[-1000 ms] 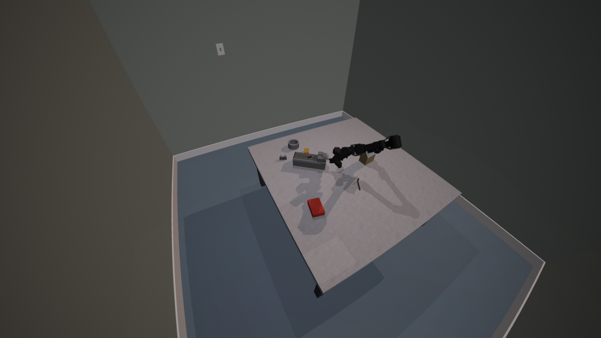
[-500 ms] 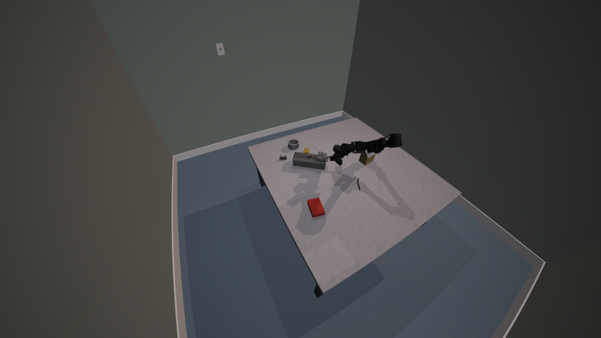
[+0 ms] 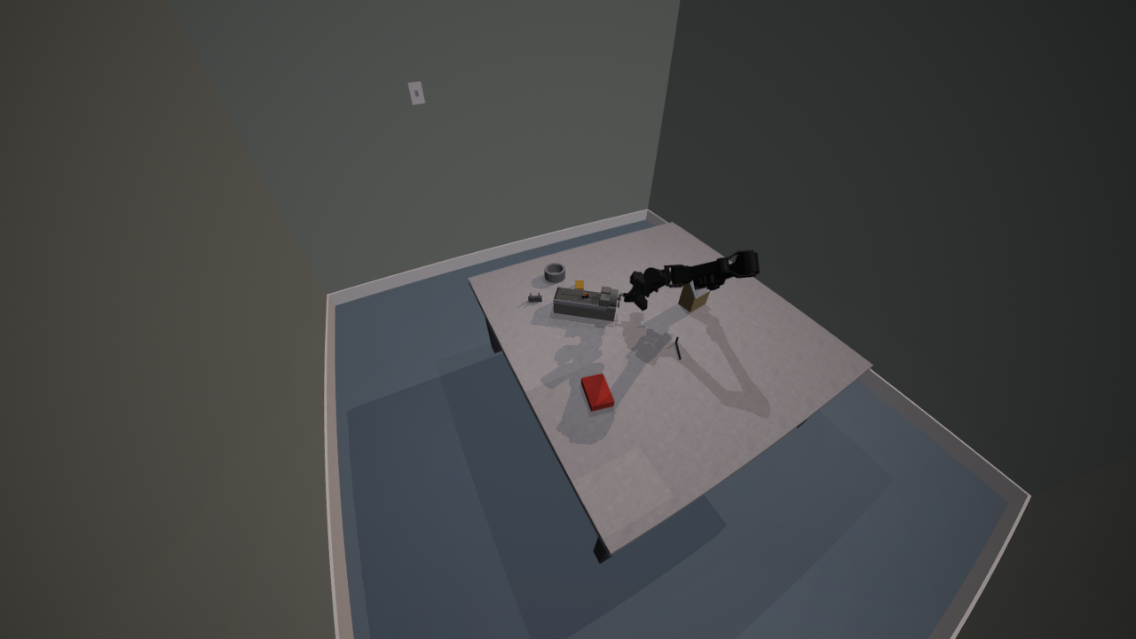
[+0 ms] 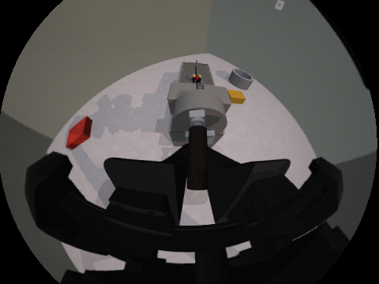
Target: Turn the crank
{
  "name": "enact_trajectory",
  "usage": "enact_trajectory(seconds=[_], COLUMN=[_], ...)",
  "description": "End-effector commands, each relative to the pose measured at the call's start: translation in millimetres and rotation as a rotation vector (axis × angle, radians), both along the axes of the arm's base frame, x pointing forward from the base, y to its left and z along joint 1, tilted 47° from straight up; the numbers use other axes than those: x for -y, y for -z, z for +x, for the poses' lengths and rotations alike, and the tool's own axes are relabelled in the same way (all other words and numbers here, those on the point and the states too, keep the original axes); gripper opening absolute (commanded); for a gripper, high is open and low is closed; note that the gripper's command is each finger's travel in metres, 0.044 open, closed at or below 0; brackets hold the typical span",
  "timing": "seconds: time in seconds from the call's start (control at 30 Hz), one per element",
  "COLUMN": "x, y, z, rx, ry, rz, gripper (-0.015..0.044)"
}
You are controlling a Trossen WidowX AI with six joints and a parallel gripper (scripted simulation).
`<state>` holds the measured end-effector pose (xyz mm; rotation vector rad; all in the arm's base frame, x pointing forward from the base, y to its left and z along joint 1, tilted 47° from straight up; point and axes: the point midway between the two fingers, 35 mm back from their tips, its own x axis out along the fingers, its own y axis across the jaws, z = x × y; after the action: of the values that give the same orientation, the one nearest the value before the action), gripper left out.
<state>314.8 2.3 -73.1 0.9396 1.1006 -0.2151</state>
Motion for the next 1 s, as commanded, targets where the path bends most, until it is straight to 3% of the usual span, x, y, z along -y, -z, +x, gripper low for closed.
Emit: enact_trajectory(seconds=[0.0, 0.97], x=[7.1, 9.9], y=[3.4, 9.3], z=[-5.4, -10.2], rx=[-0.010, -0.010], ry=[0.018, 0.018], rz=[-0.010, -0.011], gripper=[0.0000, 0.0000])
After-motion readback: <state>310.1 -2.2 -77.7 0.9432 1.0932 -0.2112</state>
